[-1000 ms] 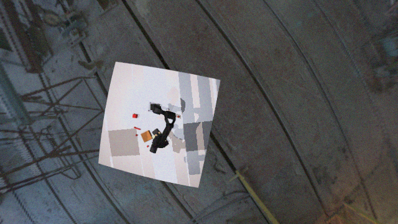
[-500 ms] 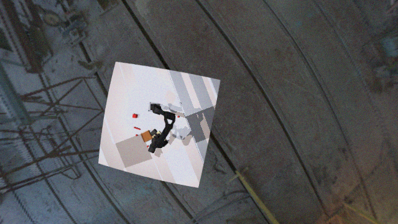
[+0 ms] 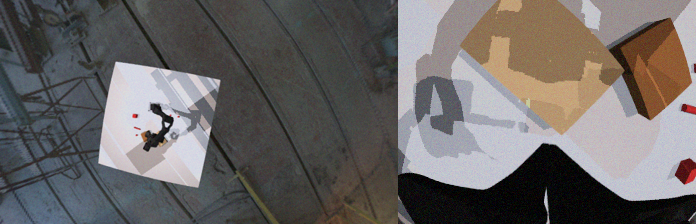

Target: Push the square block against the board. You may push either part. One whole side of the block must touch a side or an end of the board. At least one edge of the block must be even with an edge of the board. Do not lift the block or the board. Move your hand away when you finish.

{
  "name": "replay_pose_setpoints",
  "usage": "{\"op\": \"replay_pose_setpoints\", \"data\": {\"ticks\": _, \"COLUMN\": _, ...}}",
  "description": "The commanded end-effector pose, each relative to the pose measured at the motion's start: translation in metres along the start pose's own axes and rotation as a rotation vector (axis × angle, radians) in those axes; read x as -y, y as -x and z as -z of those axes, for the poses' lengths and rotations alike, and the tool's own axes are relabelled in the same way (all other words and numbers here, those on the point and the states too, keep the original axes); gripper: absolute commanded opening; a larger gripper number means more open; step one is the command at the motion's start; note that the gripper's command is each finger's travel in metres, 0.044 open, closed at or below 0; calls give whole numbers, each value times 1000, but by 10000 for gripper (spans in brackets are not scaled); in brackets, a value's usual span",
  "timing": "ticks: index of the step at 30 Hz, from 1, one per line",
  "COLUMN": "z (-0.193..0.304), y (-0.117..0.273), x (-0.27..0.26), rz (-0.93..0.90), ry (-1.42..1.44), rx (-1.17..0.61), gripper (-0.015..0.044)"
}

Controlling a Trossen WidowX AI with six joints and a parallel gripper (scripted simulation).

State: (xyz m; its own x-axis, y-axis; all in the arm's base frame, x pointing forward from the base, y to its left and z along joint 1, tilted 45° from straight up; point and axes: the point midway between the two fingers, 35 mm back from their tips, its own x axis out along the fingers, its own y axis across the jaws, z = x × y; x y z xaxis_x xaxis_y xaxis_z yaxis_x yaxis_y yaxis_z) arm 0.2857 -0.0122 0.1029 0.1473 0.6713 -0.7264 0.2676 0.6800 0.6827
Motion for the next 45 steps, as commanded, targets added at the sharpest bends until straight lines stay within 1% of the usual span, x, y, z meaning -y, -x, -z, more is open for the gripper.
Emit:
{"op": "replay_pose_setpoints", "data": {"ticks": 1, "z": -1, "y": -8, "x": 12, "rz": 1, "ry": 128, "rx": -6, "gripper": 0}}
{"op": "replay_pose_setpoints", "data": {"ticks": 26, "z": -4, "y": -47, "x": 74, "rz": -19, "ry": 970, "rx": 11, "gripper": 0}}
{"op": "replay_pose_setpoints", "data": {"ticks": 32, "z": -4, "y": -50, "x": 75, "rz": -19, "ry": 987, "rx": 12, "gripper": 0}}
{"op": "replay_pose_setpoints", "data": {"ticks": 37, "z": -4, "y": -101, "x": 74, "rz": -22, "ry": 996, "rx": 13, "gripper": 0}}
{"op": "replay_pose_setpoints", "data": {"ticks": 45, "z": -5, "y": -103, "x": 72, "rz": -22, "ry": 997, "rx": 13, "gripper": 0}}
